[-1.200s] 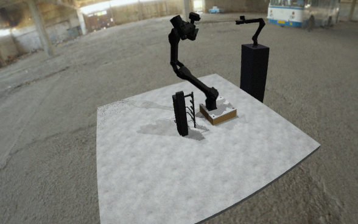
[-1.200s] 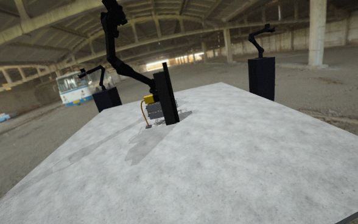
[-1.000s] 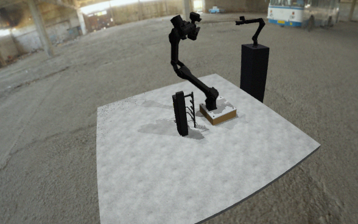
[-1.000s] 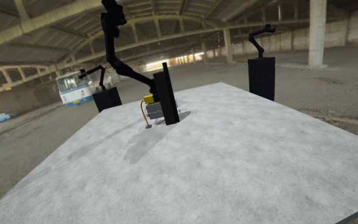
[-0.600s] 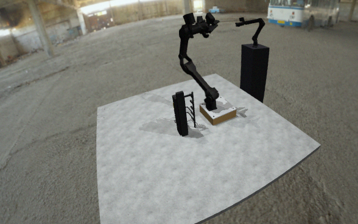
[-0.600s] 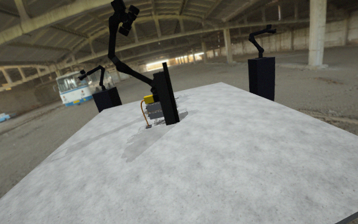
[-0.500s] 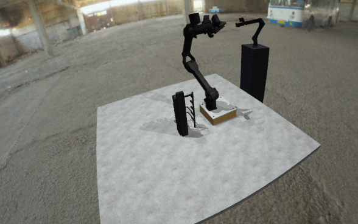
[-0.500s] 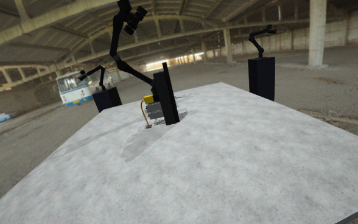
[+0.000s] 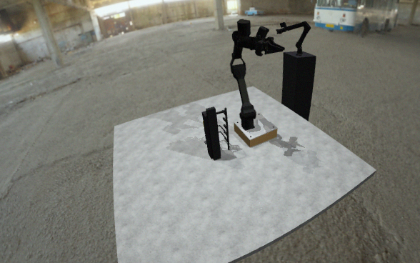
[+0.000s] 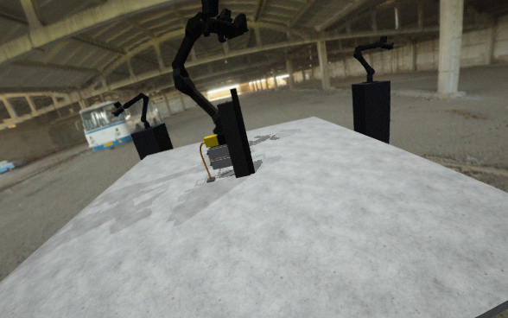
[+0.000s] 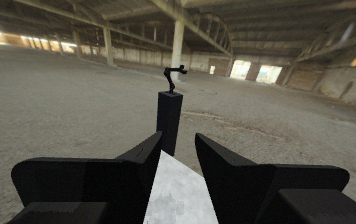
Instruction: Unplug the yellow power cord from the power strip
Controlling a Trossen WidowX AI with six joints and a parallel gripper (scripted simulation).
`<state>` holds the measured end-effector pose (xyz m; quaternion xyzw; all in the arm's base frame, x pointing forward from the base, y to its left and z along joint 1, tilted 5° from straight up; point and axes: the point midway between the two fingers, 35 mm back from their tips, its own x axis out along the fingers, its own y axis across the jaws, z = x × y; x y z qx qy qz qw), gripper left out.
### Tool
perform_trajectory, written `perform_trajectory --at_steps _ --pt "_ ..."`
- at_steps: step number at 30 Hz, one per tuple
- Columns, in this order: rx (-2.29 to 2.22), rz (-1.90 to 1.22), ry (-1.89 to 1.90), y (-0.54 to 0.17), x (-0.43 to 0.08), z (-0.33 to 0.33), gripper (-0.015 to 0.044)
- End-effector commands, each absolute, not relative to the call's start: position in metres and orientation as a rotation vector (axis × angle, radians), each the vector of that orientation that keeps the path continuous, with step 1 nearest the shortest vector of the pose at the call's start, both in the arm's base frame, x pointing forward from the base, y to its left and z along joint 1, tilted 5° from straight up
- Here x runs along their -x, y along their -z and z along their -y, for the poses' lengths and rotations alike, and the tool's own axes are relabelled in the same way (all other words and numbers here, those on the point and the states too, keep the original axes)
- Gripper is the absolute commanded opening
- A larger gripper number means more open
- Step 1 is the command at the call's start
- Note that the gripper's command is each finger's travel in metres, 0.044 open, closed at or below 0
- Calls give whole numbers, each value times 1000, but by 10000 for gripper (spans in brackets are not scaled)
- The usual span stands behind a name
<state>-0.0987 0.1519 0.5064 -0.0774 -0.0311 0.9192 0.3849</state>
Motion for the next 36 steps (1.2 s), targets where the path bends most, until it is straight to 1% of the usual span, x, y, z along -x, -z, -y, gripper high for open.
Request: perform_trajectory --at_steps 1,8,16,23,28,36 --pt "189 -146 -2129 -485 60 -198 160" --pt "110 -455 -1717 -444 -30 -244 160" --pt "-36 -712 -1245 -392 -138 -247 160" --pt "-206 -852 -853 -351 -218 -215 160" --pt "-344 -937 -537 -321 -264 -170 160" --pt "-514 -1012 -208 -285 -294 -113 160"
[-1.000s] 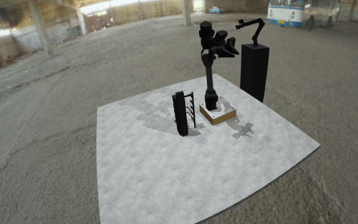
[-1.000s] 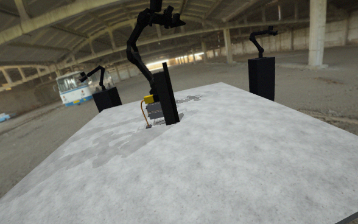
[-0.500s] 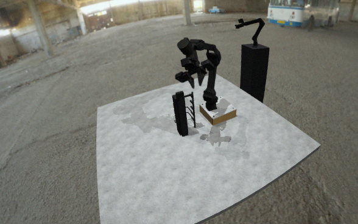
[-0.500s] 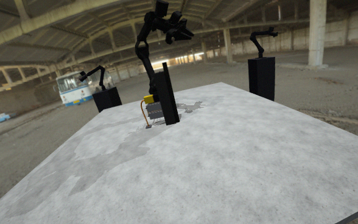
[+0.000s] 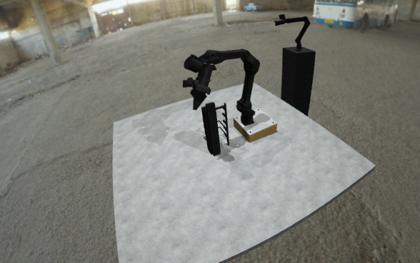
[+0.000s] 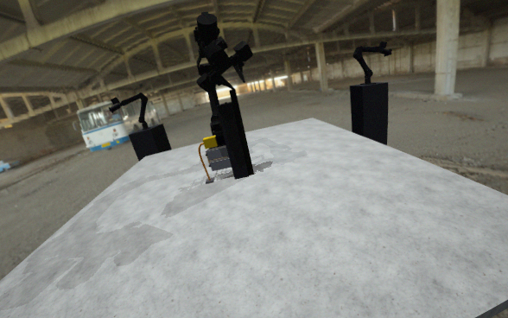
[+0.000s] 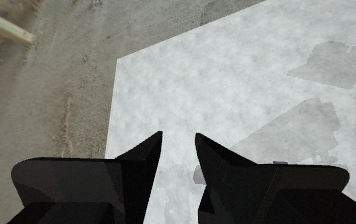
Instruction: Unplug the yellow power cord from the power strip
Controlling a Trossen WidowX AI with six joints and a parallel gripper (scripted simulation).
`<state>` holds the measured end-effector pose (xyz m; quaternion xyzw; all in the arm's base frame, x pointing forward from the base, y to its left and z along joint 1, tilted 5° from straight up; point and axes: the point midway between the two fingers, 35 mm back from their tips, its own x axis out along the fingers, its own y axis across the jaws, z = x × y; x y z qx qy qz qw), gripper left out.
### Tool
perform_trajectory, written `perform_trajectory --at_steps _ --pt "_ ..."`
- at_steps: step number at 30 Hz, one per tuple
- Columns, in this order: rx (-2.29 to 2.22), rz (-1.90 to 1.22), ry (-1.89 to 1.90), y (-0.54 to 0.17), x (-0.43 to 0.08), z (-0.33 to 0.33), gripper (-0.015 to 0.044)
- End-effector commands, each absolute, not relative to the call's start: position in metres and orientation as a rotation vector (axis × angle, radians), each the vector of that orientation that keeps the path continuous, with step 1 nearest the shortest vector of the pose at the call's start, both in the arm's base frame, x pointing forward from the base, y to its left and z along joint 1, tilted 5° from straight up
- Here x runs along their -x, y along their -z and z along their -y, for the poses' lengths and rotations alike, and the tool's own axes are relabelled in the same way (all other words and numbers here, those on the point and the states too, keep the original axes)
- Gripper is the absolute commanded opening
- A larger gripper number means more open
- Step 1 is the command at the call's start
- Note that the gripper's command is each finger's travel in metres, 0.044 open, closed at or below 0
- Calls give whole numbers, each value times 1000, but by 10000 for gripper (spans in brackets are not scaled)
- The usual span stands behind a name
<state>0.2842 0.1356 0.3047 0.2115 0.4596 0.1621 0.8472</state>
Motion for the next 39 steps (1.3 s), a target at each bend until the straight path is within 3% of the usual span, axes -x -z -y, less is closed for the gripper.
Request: perform_trajectory --at_steps 1,9,17,39 --pt "-547 -1022 -149 -278 -297 -102 160" --pt "-789 -1109 240 -229 -299 -38 160" --pt "-1198 -1237 1035 -153 -251 38 160" --pt "-1207 -1238 1053 -152 -250 24 160"
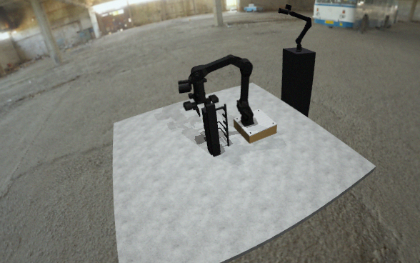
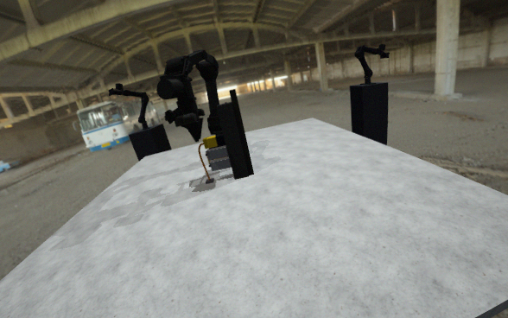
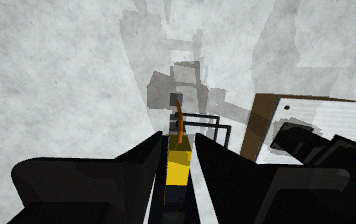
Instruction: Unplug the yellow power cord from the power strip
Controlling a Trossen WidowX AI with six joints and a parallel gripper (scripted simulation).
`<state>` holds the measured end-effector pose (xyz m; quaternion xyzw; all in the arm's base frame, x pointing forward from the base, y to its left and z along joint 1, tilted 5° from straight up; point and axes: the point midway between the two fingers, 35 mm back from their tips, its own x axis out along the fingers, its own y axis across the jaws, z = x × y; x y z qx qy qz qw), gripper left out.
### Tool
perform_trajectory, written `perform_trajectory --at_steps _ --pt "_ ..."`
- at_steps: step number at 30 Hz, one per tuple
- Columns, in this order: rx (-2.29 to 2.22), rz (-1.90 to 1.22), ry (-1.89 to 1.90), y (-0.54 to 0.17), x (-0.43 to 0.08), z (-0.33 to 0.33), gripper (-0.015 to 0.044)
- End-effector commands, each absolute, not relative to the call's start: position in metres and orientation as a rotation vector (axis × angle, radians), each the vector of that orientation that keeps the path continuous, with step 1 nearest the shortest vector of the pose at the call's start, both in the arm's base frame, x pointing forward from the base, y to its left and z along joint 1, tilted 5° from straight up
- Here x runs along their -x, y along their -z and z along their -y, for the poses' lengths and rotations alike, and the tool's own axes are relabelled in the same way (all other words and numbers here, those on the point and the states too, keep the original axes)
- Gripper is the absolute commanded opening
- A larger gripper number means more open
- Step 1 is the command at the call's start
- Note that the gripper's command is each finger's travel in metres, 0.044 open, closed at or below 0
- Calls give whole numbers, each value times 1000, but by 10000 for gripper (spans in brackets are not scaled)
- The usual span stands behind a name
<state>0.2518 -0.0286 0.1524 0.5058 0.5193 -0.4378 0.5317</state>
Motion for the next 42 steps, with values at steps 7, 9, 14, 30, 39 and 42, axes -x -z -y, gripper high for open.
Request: perform_trajectory --at_steps 7,9,14,30,39,42 --pt "-1207 -1239 1053 -153 -248 13 160" --pt "-1208 -1239 1052 -153 -248 10 160" --pt "-1208 -1239 1052 -153 -246 1 160" --pt "-1209 -1240 1052 -142 -247 -2 160" --pt "-1208 -1244 1043 -144 -247 -2 28" --pt "-1208 -1244 1043 -144 -247 -2 8"
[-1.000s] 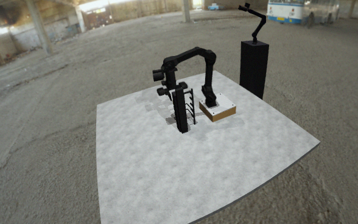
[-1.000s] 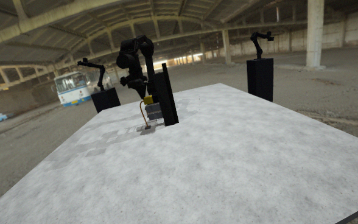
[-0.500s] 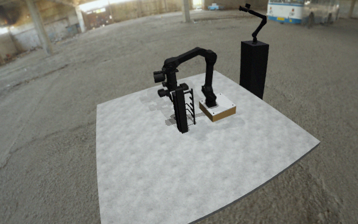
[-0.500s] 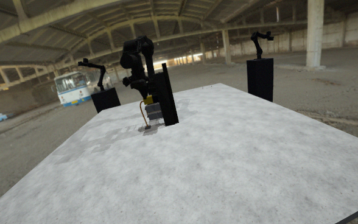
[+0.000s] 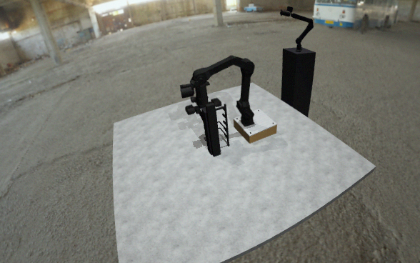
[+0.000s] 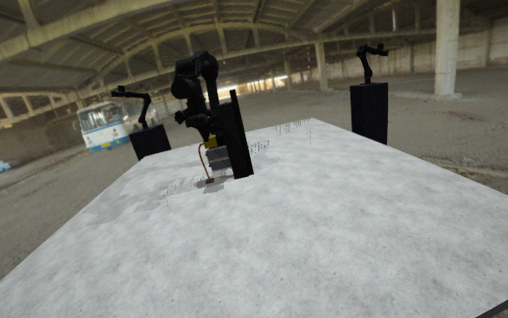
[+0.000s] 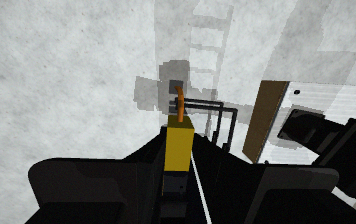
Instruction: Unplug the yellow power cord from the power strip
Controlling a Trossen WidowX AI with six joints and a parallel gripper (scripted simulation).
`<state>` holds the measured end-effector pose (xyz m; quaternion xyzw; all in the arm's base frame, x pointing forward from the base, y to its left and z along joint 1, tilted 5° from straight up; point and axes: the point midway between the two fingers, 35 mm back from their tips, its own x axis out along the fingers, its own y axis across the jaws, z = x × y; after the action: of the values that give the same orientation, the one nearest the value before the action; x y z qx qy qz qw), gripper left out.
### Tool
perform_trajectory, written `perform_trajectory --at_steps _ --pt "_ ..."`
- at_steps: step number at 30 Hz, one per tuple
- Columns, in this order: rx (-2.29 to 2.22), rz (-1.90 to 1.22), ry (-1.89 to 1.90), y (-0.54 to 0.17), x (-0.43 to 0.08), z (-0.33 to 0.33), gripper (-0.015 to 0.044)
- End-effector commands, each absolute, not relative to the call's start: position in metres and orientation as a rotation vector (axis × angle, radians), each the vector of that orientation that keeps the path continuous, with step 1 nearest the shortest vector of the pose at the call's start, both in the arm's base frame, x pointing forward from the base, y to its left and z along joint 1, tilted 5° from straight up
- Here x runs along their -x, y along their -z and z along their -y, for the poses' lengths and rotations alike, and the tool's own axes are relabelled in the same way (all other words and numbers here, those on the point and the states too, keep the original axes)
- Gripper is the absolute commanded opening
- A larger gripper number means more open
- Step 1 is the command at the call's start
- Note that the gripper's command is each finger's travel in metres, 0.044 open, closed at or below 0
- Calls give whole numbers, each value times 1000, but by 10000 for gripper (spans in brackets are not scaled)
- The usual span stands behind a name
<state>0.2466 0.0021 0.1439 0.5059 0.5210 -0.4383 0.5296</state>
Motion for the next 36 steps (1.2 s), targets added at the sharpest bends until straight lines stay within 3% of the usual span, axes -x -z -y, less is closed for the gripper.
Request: perform_trajectory --at_steps 1,36 --pt "-1208 -1244 1043 -144 -247 -2 2" --pt "-1204 -1238 1052 -142 -252 49 0"
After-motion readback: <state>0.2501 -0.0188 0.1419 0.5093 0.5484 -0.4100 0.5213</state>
